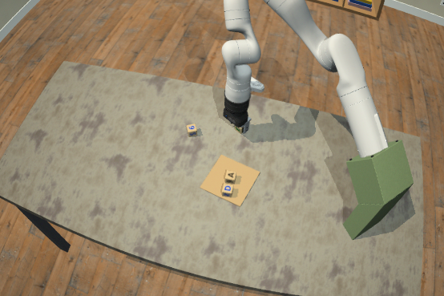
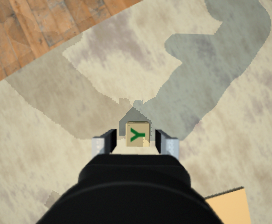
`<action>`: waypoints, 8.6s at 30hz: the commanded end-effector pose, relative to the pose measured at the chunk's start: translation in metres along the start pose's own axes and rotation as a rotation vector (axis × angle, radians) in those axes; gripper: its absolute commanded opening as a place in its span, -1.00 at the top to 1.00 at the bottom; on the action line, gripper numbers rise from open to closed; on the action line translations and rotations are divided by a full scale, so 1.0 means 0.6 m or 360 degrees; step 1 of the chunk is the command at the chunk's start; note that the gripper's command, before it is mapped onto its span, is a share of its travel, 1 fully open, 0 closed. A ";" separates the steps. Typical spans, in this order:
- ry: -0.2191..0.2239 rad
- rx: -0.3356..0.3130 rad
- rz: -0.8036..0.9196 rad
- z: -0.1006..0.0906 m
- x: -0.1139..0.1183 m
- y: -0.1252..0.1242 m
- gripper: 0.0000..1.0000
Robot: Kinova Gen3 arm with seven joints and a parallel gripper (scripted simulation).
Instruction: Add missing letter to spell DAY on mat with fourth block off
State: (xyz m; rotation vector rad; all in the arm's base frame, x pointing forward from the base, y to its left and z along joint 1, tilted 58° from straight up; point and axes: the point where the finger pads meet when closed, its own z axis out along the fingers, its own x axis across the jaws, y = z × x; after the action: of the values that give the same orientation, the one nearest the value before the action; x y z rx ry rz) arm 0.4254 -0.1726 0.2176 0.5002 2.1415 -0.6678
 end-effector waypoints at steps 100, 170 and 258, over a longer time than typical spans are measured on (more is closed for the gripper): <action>0.0009 0.0023 -0.0003 0.030 0.004 -0.009 -0.14; 0.0009 0.0023 -0.0003 -0.137 0.003 -0.007 -0.14; 0.0015 0.0020 -0.0889 0.018 0.148 0.207 -0.14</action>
State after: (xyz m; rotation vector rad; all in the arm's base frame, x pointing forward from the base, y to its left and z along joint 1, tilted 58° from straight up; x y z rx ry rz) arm 0.4489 -0.0705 0.1057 -0.1043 2.2972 -0.9779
